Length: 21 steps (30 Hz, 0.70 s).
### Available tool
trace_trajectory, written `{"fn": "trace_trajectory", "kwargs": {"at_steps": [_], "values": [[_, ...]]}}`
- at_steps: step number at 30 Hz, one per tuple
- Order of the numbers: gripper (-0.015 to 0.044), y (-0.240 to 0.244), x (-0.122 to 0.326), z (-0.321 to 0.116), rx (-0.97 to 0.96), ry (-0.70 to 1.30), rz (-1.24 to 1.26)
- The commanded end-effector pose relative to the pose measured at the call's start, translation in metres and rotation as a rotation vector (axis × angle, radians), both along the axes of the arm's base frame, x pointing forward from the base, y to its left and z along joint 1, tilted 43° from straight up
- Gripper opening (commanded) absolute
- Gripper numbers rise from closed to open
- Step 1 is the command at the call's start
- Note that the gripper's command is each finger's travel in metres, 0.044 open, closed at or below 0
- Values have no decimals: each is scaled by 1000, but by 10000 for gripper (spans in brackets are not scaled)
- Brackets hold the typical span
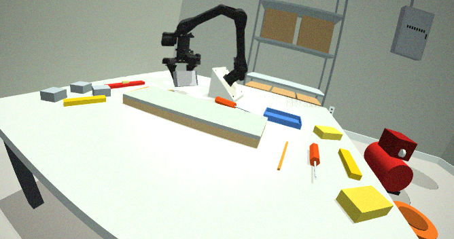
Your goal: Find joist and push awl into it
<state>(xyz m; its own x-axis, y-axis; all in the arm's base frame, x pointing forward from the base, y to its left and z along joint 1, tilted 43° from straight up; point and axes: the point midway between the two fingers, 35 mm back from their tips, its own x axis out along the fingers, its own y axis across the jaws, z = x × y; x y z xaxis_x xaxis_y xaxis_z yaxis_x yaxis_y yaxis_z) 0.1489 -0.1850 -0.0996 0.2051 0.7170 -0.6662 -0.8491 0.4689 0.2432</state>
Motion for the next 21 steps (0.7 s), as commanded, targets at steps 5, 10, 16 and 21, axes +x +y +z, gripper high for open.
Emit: {"fn": "trace_trajectory", "kwargs": {"at_steps": [5,10,16,21], "values": [[0,-6,0,5,-19,-6,3],[0,-5,1,5,-39,10,11],[0,-3,1,5,-73,34,22],[0,-1,2,5,-101,53,31]]}}
